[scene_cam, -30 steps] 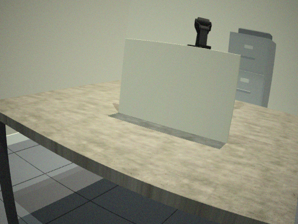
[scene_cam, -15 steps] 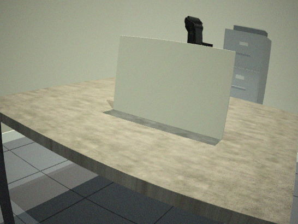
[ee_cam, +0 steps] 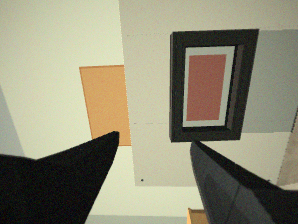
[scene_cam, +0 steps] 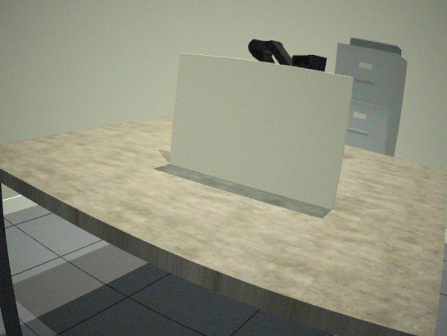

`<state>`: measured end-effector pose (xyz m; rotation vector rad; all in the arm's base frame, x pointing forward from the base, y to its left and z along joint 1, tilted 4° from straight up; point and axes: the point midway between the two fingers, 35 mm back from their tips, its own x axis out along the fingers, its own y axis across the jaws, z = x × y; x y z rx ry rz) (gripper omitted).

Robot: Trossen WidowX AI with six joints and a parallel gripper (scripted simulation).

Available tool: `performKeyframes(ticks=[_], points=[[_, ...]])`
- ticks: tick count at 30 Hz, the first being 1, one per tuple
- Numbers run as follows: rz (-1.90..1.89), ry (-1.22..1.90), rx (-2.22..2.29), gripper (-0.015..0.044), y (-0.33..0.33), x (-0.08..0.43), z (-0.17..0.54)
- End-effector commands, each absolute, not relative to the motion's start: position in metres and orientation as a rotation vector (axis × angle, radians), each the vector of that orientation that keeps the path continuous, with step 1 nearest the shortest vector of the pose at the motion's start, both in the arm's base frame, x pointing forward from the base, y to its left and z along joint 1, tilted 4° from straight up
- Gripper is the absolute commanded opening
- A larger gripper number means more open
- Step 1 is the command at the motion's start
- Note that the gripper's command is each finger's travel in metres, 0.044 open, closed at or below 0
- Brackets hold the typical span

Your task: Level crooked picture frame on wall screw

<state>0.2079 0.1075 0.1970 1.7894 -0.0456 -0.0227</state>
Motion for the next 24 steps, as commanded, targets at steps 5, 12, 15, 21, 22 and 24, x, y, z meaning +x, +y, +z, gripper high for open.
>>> performKeyframes(ticks=[5,12,15,21,22,24], points=[[-0.027,-0.048,1.800,0.0260,0.0951,0.1851,0.2020],[-0.027,-0.048,1.800,0.0260,0.0951,0.1851,0.2020],[-0.027,-0.048,1.800,0.0260,0.0951,0.1851,0.2020],[-0.027,-0.048,1.800,0.0260,0.0951,0.1851,0.2020],[-0.027,-0.048,1.800,0.0260,0.0951,0.1851,0.2020],[-0.027,-0.048,1.800,0.0260,0.0951,0.1851,0.2020]])
